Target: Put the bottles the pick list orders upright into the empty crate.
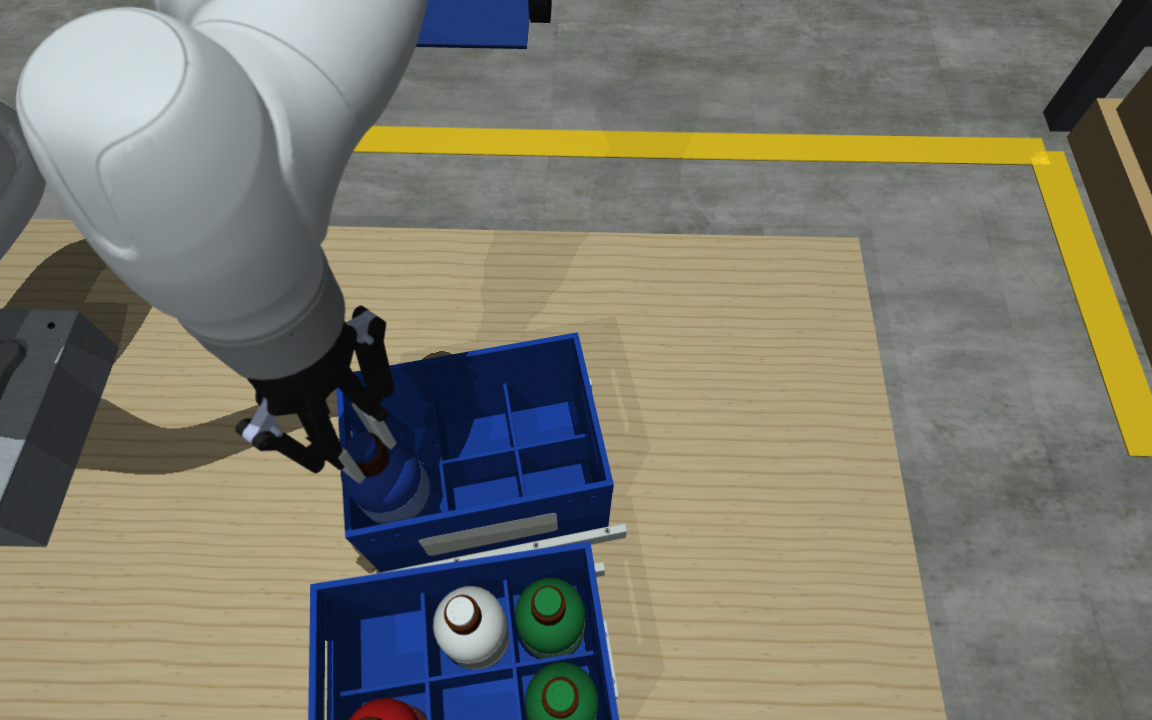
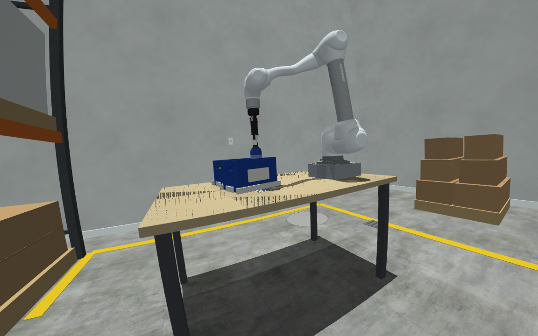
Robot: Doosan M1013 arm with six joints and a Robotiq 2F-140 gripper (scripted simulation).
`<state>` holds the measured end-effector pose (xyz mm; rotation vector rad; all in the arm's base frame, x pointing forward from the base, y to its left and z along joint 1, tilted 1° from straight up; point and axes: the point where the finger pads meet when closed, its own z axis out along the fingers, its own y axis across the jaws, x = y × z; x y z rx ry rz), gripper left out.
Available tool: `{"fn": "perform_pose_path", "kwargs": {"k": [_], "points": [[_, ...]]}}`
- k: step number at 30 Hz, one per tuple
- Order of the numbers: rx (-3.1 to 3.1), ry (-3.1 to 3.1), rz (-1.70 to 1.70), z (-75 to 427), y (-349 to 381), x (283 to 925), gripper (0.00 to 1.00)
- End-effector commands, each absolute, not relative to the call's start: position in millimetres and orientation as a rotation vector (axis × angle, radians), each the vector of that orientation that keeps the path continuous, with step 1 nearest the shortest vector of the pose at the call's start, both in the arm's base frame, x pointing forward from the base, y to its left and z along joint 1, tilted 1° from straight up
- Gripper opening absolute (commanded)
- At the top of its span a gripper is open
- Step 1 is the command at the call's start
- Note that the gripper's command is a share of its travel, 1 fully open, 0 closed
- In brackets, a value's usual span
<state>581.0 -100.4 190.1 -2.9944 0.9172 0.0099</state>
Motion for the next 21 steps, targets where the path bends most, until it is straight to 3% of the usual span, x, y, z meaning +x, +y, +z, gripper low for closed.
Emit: {"fn": "perform_pose_path", "kwargs": {"k": [1, 21], "points": [[-2.994, 0.917, 0.01, 188.1, -100.4, 580.9, 0.0], [-2.994, 0.917, 0.01, 170.1, -100.2, 580.9, 0.0]]}}
